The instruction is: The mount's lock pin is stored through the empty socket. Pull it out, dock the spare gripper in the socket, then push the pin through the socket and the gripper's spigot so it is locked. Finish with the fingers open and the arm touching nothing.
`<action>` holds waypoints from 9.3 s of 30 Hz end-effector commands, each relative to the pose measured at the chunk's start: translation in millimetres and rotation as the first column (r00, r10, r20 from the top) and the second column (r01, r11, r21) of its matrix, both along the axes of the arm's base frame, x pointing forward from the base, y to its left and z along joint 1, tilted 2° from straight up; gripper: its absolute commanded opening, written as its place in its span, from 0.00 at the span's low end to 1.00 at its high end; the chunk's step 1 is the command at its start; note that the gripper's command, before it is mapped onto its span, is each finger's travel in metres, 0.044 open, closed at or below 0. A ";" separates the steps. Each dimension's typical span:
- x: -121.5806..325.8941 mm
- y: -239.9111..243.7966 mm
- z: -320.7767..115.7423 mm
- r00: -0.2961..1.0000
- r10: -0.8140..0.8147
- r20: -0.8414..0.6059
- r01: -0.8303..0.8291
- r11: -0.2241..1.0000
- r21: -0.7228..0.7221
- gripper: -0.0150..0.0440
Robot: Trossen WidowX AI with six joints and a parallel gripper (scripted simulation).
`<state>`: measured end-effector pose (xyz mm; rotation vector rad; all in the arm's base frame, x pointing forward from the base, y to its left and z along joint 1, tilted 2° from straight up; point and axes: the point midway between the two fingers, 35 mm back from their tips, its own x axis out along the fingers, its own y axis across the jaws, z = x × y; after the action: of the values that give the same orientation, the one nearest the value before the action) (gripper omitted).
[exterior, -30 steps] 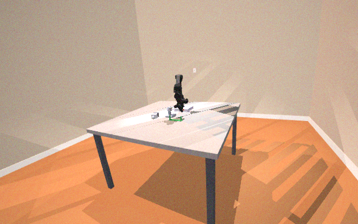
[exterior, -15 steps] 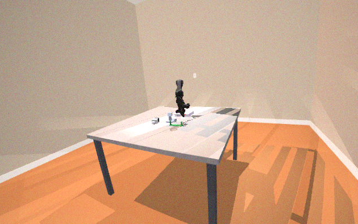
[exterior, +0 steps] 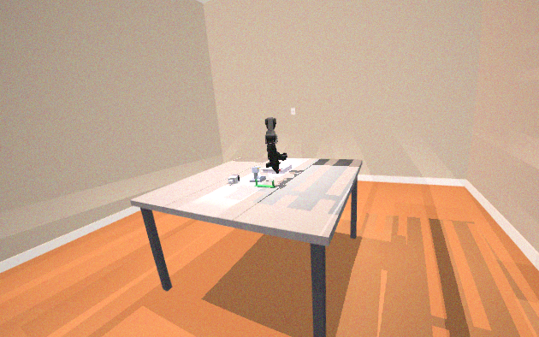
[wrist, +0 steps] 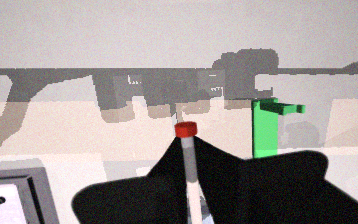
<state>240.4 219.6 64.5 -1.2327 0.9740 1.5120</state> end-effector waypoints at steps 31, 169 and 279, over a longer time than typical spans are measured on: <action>-4.7 1.1 24.1 1.000 -0.001 -0.026 0.000 1.000 -0.020 0.25; 92.3 77.6 -16.7 1.000 -0.007 -0.028 0.006 1.000 -0.022 0.59; 110.5 15.0 -37.9 0.998 -0.012 0.057 0.014 0.999 -0.038 0.25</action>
<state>350.2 235.1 27.2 -1.2826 0.9740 1.4522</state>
